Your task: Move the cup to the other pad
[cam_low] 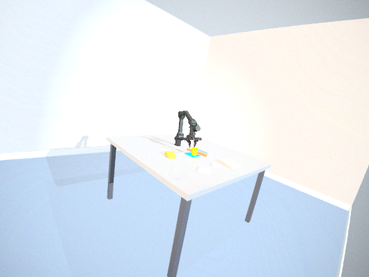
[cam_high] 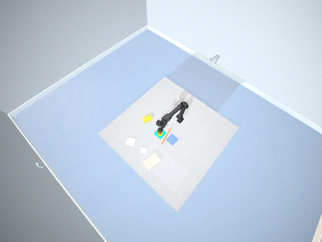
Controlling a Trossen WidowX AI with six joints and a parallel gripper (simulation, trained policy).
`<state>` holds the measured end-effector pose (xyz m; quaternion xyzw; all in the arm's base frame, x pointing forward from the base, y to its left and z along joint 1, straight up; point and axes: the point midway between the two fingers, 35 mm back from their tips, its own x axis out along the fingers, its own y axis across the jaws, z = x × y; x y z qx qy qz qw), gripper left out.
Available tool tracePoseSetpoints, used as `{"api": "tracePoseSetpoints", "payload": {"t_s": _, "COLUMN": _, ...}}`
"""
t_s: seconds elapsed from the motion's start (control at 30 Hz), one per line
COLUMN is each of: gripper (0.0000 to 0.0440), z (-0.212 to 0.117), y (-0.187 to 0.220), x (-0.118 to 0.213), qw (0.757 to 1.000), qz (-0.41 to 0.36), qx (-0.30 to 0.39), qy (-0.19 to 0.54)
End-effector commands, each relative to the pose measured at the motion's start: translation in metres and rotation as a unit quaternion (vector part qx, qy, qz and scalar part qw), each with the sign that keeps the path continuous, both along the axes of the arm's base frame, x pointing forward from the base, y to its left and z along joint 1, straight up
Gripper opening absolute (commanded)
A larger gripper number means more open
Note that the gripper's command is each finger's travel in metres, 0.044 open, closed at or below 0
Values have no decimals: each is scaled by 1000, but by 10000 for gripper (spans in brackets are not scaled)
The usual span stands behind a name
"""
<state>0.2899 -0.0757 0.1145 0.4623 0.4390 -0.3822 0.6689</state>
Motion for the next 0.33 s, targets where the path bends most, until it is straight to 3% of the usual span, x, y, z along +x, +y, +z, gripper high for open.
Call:
{"api": "tracePoseSetpoints", "payload": {"t_s": 0.0, "gripper": 236, "z": 14, "y": -1, "x": -1, "qw": 1000, "qz": -1, "qx": 0, "qy": -17}}
{"api": "tracePoseSetpoints", "payload": {"t_s": 0.1, "gripper": 263, "z": 27, "y": -4, "x": -1, "qw": 1000, "qz": -3, "qx": -2, "qy": -30}}
{"api": "tracePoseSetpoints", "payload": {"t_s": 0.3, "gripper": 383, "z": 45, "y": -10, "x": -3, "qw": 999, "qz": -11, "qx": -4, "qy": -45}}
